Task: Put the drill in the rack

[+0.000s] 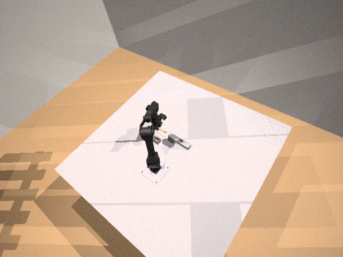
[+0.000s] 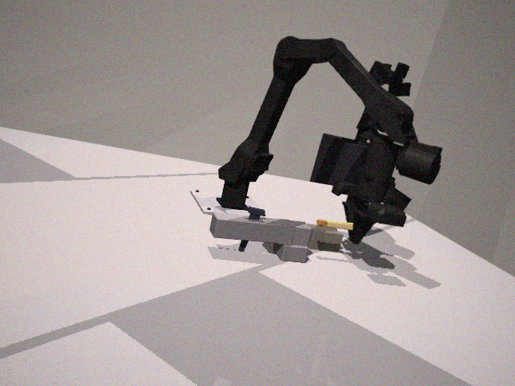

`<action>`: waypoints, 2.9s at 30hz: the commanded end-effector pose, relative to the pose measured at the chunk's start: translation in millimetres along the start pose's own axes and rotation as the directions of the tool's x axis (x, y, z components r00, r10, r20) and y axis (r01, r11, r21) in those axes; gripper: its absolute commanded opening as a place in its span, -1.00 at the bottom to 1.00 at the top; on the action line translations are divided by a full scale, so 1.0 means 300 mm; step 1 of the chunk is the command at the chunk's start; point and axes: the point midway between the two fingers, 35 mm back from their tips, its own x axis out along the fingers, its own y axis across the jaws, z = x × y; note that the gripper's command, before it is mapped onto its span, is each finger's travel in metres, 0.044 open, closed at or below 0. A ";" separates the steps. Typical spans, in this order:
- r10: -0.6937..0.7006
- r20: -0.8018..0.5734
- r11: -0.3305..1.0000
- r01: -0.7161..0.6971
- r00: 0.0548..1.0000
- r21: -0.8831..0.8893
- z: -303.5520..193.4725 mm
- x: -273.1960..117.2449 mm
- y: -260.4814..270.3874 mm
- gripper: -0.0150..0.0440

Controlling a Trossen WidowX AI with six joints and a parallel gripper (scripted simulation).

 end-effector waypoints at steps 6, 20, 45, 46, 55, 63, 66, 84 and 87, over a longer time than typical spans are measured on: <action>-0.002 0.004 1.000 0.002 1.000 0.000 0.001 -0.017 -0.001 -0.49; -0.002 0.004 1.000 0.002 1.000 0.000 0.001 -0.032 -0.001 -0.49; -0.002 0.004 1.000 0.002 1.000 0.000 0.002 -0.055 -0.004 -0.49; -0.002 0.004 1.000 0.002 1.000 0.000 0.003 -0.056 -0.004 -0.49; -0.002 0.004 1.000 0.002 1.000 0.000 0.004 -0.063 -0.005 -0.49; -0.002 0.004 1.000 0.002 1.000 0.000 0.006 -0.070 -0.007 -0.49; -0.002 0.004 1.000 0.002 1.000 0.000 0.008 -0.067 0.004 -0.49; 0.001 0.005 1.000 -0.001 1.000 0.000 0.041 -0.060 0.107 -0.49; 0.002 0.006 1.000 -0.002 1.000 0.000 0.046 -0.059 0.124 -0.49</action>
